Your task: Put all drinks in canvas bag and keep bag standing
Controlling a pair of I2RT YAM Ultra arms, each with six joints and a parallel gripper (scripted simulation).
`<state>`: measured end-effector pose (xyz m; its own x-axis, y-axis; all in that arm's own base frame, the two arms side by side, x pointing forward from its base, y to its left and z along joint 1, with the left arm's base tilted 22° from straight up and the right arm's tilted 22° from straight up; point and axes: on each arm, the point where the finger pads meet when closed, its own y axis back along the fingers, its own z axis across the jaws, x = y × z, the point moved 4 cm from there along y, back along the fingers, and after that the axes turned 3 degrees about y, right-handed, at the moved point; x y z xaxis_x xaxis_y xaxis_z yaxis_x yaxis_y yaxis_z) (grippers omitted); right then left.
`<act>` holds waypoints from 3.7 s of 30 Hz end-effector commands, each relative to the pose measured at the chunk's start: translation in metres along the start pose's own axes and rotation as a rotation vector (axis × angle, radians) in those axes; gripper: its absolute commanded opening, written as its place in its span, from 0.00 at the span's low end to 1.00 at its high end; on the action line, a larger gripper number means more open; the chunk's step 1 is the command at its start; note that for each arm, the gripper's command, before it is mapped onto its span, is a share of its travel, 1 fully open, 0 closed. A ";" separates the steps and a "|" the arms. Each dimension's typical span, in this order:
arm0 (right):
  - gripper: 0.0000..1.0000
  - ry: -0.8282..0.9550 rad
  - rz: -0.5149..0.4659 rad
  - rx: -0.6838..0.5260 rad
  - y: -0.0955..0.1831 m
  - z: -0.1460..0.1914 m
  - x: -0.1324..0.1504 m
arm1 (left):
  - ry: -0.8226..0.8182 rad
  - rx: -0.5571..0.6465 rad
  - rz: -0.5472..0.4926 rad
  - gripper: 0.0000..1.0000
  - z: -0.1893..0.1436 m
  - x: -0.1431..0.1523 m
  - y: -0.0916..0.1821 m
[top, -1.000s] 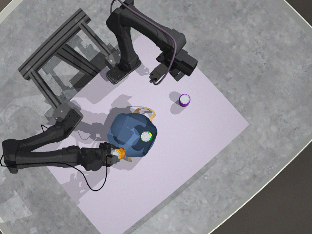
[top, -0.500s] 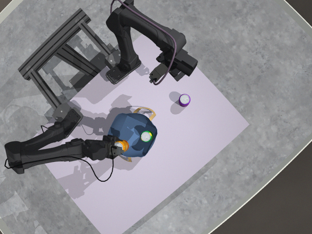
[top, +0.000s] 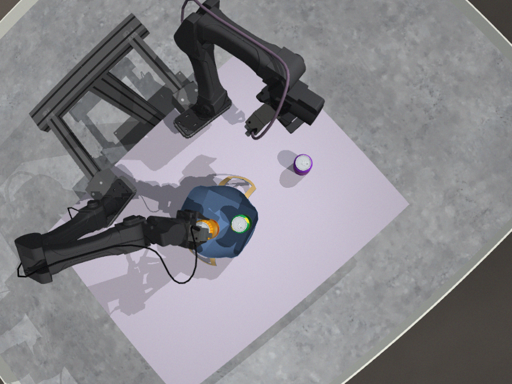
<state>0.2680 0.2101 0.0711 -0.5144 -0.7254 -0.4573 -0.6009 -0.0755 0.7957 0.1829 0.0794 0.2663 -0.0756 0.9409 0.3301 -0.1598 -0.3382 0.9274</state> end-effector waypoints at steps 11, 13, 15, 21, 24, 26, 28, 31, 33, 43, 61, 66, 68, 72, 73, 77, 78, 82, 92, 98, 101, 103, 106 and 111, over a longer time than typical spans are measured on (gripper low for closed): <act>0.70 -0.070 -0.180 0.027 0.019 -0.001 -0.058 | -0.009 -0.016 -0.012 1.00 0.000 -0.001 0.006; 0.70 -0.044 -0.169 0.005 0.007 0.006 -0.054 | -0.009 -0.016 -0.012 1.00 0.000 -0.001 0.006; 0.70 -0.042 -0.157 0.006 0.006 0.005 -0.051 | -0.009 -0.016 -0.012 1.00 0.000 -0.001 0.006; 0.70 -0.039 -0.129 0.008 -0.006 0.004 -0.023 | -0.009 -0.016 -0.012 1.00 0.000 -0.001 0.006; 0.70 -0.048 -0.121 0.015 -0.013 0.001 -0.020 | -0.009 -0.016 -0.012 1.00 0.000 -0.001 0.006; 0.70 -0.036 -0.130 0.013 -0.009 0.003 -0.022 | -0.009 -0.016 -0.012 1.00 0.000 -0.001 0.006; 0.70 -0.032 -0.132 0.007 -0.012 0.006 -0.023 | -0.009 -0.016 -0.012 1.00 0.000 -0.001 0.006; 0.70 -0.031 -0.122 0.011 -0.016 0.005 -0.016 | -0.009 -0.016 -0.012 1.00 0.000 -0.001 0.006; 0.70 -0.034 -0.144 0.008 -0.010 0.005 -0.025 | -0.009 -0.016 -0.012 1.00 0.000 -0.001 0.006; 0.70 -0.023 -0.106 0.012 -0.031 0.006 -0.005 | -0.009 -0.016 -0.012 1.00 0.000 -0.001 0.006; 0.70 -0.019 -0.121 0.007 -0.045 0.008 0.003 | -0.009 -0.016 -0.012 1.00 0.000 -0.001 0.006; 0.70 -0.022 -0.131 0.009 -0.047 0.007 0.000 | -0.009 -0.016 -0.012 1.00 0.000 -0.001 0.006; 0.70 -0.022 -0.131 0.009 -0.047 0.007 0.000 | -0.009 -0.016 -0.012 1.00 0.000 -0.001 0.006; 0.70 -0.020 -0.106 0.010 -0.058 0.006 0.014 | -0.009 -0.016 -0.012 1.00 0.000 -0.001 0.006; 0.70 -0.018 -0.116 0.008 -0.057 0.007 0.012 | -0.009 -0.016 -0.012 1.00 0.000 -0.001 0.006; 0.70 -0.013 -0.096 0.007 -0.064 0.009 0.024 | -0.009 -0.016 -0.012 1.00 0.000 -0.001 0.006; 0.70 -0.014 -0.115 0.006 -0.063 0.009 0.017 | -0.009 -0.016 -0.012 1.00 0.000 -0.001 0.006; 0.70 -0.019 -0.114 0.010 -0.068 0.007 0.020 | -0.009 -0.016 -0.012 1.00 0.000 -0.001 0.006; 0.70 -0.034 -0.119 0.019 -0.079 0.001 0.022 | -0.009 -0.016 -0.012 1.00 0.000 -0.001 0.006; 0.70 -0.025 -0.100 0.014 -0.085 0.004 0.037 | -0.009 -0.016 -0.012 1.00 0.000 -0.001 0.006; 0.70 -0.019 -0.133 0.010 -0.082 0.008 0.021 | -0.009 -0.016 -0.012 1.00 0.000 -0.001 0.006; 0.70 -0.015 -0.107 0.008 -0.089 0.009 0.036 | -0.009 -0.016 -0.012 1.00 0.000 -0.001 0.006; 0.70 -0.013 -0.100 0.007 -0.092 0.009 0.040 | -0.009 -0.016 -0.012 1.00 0.000 -0.001 0.006; 0.70 -0.015 -0.112 0.009 -0.097 0.009 0.040 | -0.009 -0.016 -0.012 1.00 0.000 -0.001 0.006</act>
<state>0.2880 0.1761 -0.0397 -0.5224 -0.7222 -0.4534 -0.6014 -0.0650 0.7963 0.1829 0.0794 0.2663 -0.0756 0.9409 0.3301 -0.1598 -0.3382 0.9274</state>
